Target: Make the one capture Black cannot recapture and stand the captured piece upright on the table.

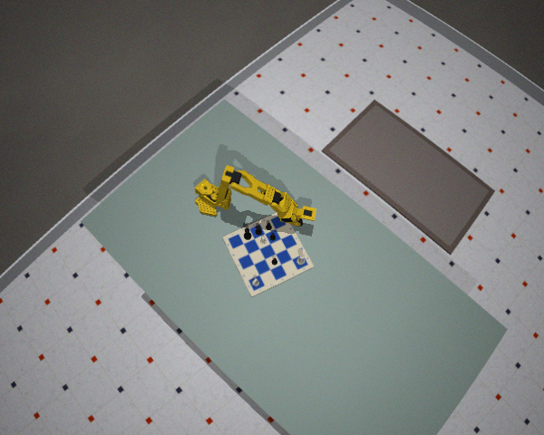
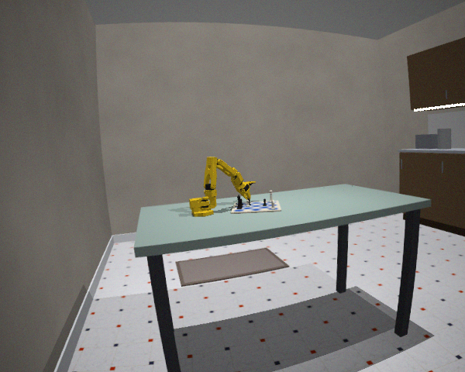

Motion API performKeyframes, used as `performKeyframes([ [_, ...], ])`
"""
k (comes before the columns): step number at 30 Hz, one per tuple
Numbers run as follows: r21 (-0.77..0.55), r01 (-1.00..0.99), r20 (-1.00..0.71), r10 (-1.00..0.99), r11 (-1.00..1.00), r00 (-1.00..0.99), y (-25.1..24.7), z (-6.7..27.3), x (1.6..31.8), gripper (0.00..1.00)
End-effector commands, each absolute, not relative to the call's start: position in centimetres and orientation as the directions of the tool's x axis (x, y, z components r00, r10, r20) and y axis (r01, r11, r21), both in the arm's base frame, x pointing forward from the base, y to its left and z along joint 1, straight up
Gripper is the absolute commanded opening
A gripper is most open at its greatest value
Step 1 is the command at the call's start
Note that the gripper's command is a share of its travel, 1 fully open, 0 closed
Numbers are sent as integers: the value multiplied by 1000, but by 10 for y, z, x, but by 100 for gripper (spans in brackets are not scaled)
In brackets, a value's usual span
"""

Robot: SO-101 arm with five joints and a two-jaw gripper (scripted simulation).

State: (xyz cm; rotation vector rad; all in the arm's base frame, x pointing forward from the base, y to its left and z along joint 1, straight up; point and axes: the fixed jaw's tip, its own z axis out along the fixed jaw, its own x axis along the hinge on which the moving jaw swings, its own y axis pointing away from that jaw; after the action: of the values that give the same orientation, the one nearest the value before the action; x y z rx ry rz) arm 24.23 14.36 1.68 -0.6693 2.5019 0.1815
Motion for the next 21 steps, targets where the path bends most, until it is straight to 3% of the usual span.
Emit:
performKeyframes([
  [1, -6, -491, -525, -421, 871, -740, 141, 13, 240, 0],
  [21, -6, -486, -525, -416, 874, -742, 141, 20, 243, 0],
])
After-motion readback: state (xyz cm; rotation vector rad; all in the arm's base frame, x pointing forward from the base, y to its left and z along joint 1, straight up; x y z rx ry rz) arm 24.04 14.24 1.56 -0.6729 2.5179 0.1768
